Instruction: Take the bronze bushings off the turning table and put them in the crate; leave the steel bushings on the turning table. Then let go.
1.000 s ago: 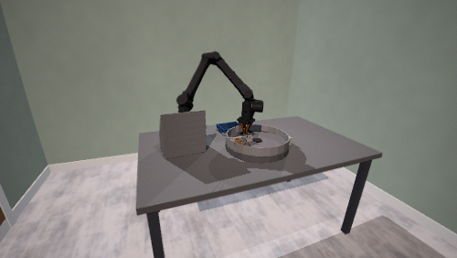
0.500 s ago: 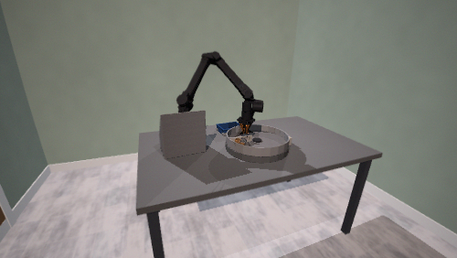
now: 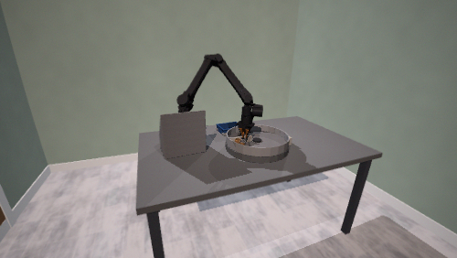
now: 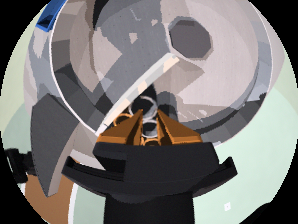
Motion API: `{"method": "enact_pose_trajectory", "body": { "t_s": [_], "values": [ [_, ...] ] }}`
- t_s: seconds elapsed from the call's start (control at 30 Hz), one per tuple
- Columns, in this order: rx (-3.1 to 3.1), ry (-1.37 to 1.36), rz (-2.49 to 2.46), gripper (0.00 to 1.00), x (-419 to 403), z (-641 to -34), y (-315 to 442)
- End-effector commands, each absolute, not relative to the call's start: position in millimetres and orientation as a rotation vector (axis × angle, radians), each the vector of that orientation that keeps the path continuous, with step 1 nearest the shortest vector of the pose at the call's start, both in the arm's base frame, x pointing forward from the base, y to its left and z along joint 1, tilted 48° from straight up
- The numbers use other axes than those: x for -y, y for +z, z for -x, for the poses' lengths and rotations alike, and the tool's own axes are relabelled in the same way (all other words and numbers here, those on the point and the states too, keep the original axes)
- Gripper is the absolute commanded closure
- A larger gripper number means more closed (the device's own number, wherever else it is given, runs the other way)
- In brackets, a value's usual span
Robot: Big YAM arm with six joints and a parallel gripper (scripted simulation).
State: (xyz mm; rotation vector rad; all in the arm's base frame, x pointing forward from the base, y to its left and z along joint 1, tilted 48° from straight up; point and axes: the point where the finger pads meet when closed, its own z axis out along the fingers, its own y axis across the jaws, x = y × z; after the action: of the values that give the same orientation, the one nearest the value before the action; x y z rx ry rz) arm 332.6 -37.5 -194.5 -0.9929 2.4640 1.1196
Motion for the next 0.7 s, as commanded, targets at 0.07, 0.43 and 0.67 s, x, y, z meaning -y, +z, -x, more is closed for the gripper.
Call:
{"method": "enact_pose_trajectory", "body": {
  "t_s": [0.07,0.43,0.67],
  "values": [
    [-2.462,1.046,0.943,0.81,59.5,-352.3,-184.3],
    [-2.465,1.071,0.951,0.81,53.5,-347.4,-190.0],
    [-2.465,1.071,0.951,0.81,53.5,-347.4,-190.0]
  ]
}}
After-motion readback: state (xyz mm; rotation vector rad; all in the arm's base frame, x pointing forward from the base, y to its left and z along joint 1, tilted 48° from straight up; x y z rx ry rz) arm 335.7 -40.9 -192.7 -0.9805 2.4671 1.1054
